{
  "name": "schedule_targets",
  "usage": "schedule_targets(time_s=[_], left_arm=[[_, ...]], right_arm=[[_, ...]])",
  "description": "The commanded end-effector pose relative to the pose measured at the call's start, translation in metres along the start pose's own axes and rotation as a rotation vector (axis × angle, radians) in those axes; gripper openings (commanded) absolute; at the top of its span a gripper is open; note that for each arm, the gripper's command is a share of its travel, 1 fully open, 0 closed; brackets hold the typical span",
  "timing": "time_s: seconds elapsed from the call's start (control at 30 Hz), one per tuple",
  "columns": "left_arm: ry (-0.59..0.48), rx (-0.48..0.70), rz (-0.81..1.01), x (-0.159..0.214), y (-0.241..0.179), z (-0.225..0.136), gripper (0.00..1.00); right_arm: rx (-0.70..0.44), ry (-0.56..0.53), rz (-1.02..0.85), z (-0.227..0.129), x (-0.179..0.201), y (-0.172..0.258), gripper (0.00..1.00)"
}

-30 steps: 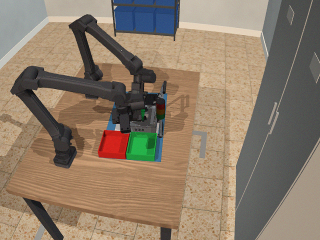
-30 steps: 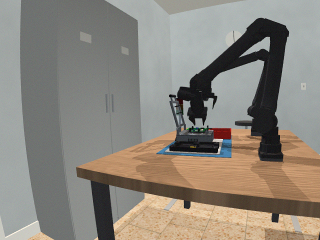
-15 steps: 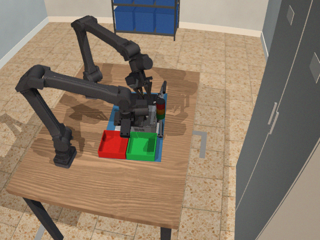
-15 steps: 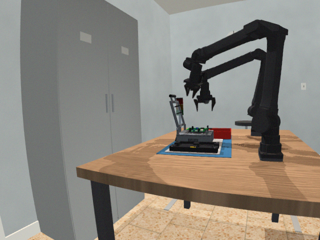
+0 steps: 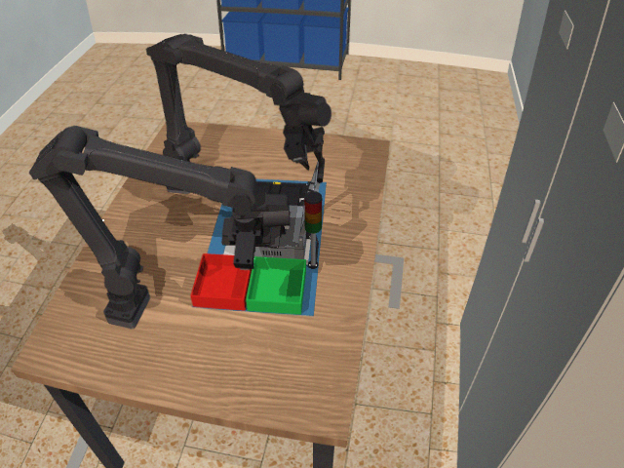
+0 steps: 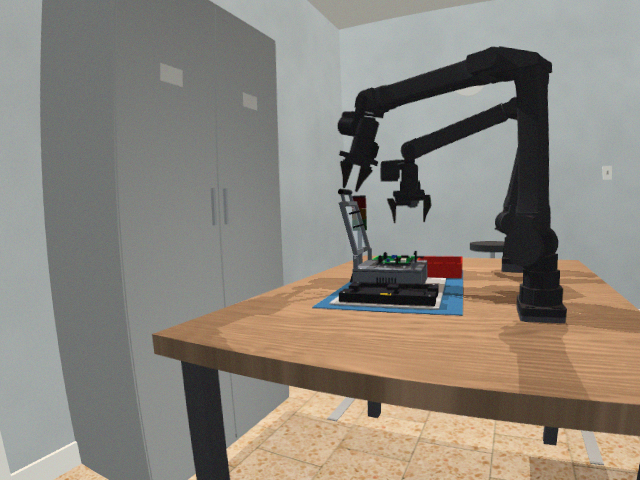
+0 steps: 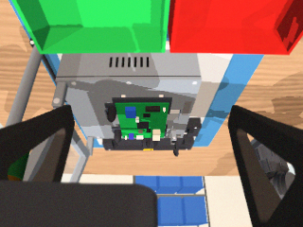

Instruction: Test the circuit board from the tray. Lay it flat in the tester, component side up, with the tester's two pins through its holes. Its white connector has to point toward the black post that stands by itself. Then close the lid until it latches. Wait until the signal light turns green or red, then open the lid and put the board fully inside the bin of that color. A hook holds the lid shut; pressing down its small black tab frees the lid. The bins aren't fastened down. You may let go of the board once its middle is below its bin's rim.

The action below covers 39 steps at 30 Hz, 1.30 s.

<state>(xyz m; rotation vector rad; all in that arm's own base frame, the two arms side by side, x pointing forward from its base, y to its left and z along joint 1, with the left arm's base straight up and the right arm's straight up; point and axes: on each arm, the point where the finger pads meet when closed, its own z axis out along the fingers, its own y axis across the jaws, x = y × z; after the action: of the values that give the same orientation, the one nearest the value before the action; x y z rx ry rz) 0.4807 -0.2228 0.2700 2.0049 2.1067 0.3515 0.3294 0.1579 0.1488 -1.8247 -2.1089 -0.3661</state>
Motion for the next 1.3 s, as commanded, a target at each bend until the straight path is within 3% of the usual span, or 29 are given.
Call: schedule_targets(time_s=[0.0,0.27,0.33,0.6,1.1,1.27], left_arm=[[-0.026,-0.064,-0.019,-0.005,0.022,-0.031,0.38],[-0.032,-0.07,-0.017,-0.001,0.022,-0.04,0.38],[-0.017,-0.046,-0.012,-0.003,0.028,-0.015,0.38],[-0.011,-0.031,-0.008,-0.003,0.028,0.004,0.38],[-0.011,-0.032,-0.008,-0.004,0.028,0.024,0.38],[-0.02,-0.049,-0.012,-0.003,0.029,0.013,0.38]], right_arm=[[-0.032,0.005,0.0,-0.012,0.006,0.01,1.0],[-0.032,0.005,0.0,-0.012,0.006,0.01,1.0],[-0.032,0.005,0.0,-0.012,0.006,0.01,1.0],[-0.032,0.005,0.0,-0.012,0.006,0.01,1.0],[-0.032,0.005,0.0,-0.012,0.006,0.01,1.0],[-0.032,0.005,0.0,-0.012,0.006,0.01,1.0]])
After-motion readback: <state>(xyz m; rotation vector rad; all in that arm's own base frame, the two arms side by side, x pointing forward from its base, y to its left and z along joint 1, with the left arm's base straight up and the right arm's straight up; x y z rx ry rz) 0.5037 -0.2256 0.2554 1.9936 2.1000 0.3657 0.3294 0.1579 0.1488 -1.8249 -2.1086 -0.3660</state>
